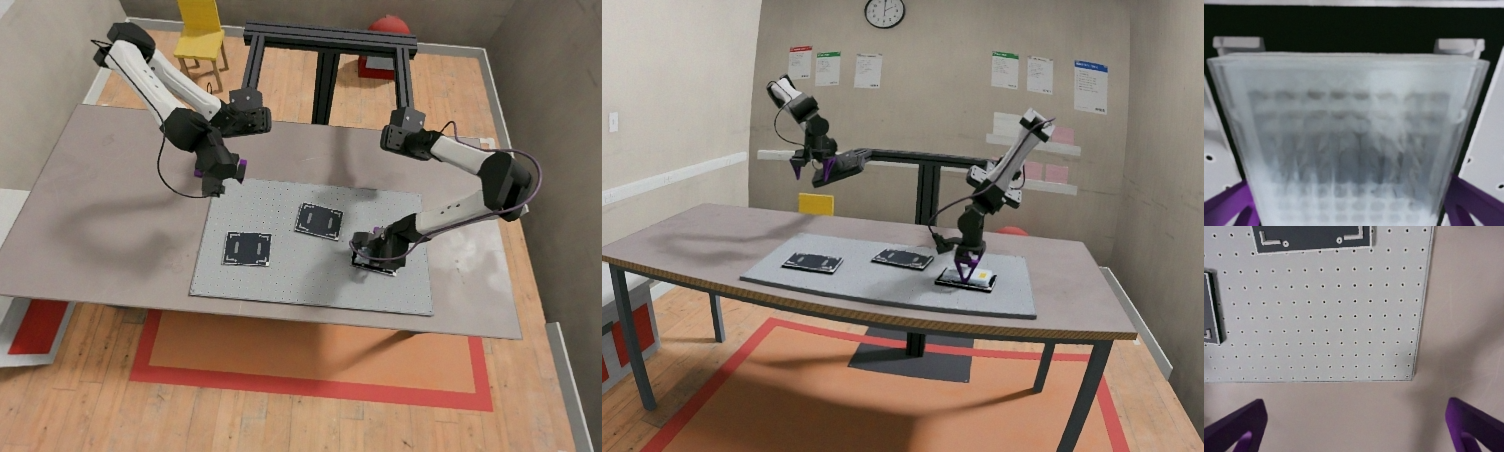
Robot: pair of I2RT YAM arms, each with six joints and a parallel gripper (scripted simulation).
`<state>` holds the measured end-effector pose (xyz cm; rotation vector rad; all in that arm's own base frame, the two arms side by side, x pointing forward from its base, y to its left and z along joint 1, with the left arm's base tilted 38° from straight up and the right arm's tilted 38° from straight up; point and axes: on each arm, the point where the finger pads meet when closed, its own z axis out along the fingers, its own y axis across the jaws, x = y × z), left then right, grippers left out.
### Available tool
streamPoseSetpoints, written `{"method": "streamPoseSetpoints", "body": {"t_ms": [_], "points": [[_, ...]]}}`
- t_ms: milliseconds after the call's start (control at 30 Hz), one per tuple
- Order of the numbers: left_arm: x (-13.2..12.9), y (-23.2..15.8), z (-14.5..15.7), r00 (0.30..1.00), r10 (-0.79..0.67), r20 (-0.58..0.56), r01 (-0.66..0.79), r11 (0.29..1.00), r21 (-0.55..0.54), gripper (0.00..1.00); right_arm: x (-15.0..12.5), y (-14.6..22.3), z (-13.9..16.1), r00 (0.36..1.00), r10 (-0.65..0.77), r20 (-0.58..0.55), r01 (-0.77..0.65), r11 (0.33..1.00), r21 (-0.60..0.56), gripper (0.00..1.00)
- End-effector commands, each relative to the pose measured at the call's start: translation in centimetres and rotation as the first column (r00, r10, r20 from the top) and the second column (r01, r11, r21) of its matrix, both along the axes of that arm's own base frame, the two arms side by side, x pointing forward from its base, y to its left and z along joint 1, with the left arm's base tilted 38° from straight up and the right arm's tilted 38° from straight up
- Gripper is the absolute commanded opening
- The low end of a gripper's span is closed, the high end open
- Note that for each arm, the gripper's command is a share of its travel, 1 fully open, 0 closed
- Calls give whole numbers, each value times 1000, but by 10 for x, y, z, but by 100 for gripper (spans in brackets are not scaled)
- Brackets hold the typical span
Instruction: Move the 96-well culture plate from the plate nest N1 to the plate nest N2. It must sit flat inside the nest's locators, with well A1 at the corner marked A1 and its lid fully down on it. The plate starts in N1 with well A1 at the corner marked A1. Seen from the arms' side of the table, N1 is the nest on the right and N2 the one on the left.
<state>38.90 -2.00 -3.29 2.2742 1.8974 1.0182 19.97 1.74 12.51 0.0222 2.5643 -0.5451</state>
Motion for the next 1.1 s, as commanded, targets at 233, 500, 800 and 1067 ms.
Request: {"method": "streamPoseSetpoints", "body": {"t_ms": [233,500,800,1067], "points": [[2,-2,3,1000,-5,10,5,1000,-5,100,0,1,2,1000,8,3,-8,1000,1,100],[-4,-9,10,1000,-15,13,15,1000,-7,100,0,1,2,1000,8,3,-8,1000,1,100],[-4,-10,15,1000,-12,18,12,1000,-2,100,0,1,2,1000,8,3,-8,1000,1,100],[-8,-13,18,1000,-12,15,12,1000,-1,100,0,1,2,1000,8,3,-8,1000,1,100]]}}
